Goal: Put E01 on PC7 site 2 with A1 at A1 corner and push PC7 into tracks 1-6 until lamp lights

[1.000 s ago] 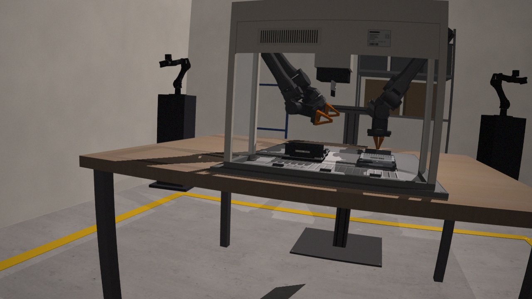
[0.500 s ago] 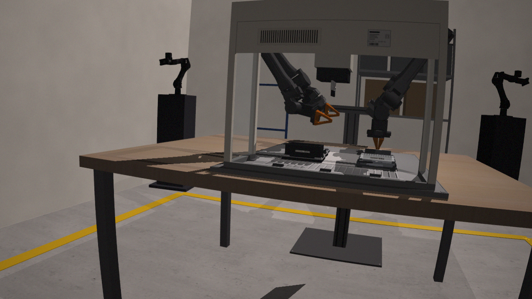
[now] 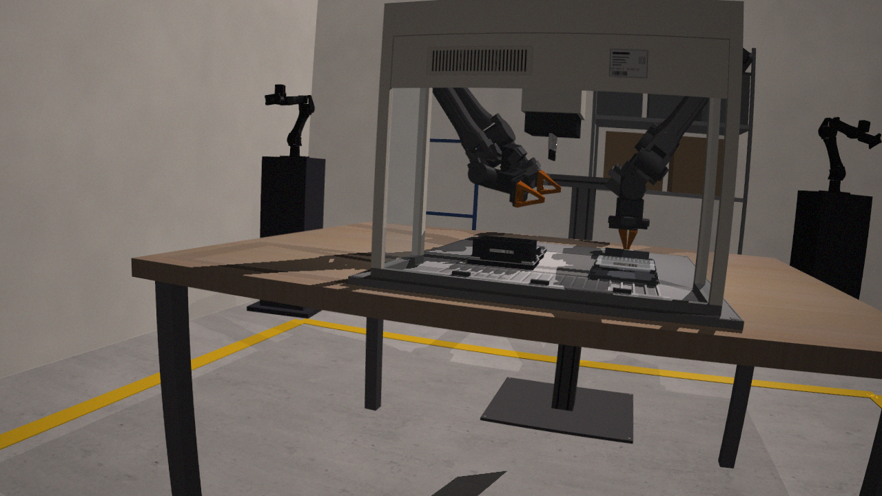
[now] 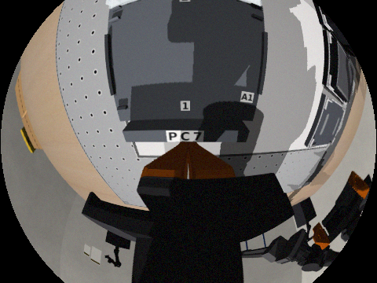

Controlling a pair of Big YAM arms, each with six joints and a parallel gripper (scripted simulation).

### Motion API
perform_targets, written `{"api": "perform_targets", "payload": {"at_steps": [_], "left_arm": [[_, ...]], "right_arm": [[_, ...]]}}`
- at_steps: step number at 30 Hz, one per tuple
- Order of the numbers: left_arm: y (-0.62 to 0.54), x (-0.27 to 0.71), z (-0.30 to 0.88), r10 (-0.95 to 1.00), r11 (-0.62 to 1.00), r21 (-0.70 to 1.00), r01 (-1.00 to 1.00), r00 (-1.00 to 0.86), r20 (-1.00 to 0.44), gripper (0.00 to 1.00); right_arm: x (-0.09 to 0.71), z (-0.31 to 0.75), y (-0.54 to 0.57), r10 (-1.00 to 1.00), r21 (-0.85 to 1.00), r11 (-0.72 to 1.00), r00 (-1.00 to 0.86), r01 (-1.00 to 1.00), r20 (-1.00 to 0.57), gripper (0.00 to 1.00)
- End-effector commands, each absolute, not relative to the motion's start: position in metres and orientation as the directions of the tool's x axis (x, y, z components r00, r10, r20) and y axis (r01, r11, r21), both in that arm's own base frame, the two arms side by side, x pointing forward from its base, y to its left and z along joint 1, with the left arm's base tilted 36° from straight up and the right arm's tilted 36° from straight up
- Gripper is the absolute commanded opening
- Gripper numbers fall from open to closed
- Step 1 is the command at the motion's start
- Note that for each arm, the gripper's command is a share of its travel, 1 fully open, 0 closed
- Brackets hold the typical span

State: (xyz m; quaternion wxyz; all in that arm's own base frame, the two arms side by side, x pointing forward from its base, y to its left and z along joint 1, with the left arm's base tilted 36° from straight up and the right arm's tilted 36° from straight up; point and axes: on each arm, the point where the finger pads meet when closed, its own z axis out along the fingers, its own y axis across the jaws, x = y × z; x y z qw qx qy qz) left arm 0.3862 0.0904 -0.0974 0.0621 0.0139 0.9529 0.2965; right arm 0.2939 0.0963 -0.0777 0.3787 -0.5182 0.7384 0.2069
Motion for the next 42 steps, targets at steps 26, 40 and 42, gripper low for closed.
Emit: {"api": "perform_targets", "payload": {"at_steps": [26,40,42], "left_arm": [[0.073,0.468,-0.087,0.085,0.824,0.567,-0.008,-0.987,-0.137,0.0],[0.065,0.535,-0.078,0.085,0.823,0.567,-0.009,-0.987,-0.139,0.0],[0.064,0.545,-0.077,0.085,0.823,0.568,-0.009,-0.987,-0.14,0.0]], "right_arm": [[0.356,-0.065,0.104,-0.578,-0.173,0.445,-0.135,-0.879,-0.805,1.0],[0.388,-0.058,0.107,-0.574,-0.223,0.468,-0.103,-0.855,-0.812,1.0],[0.394,-0.057,0.108,-0.574,-0.232,0.471,-0.096,-0.851,-0.813,1.0]]}}
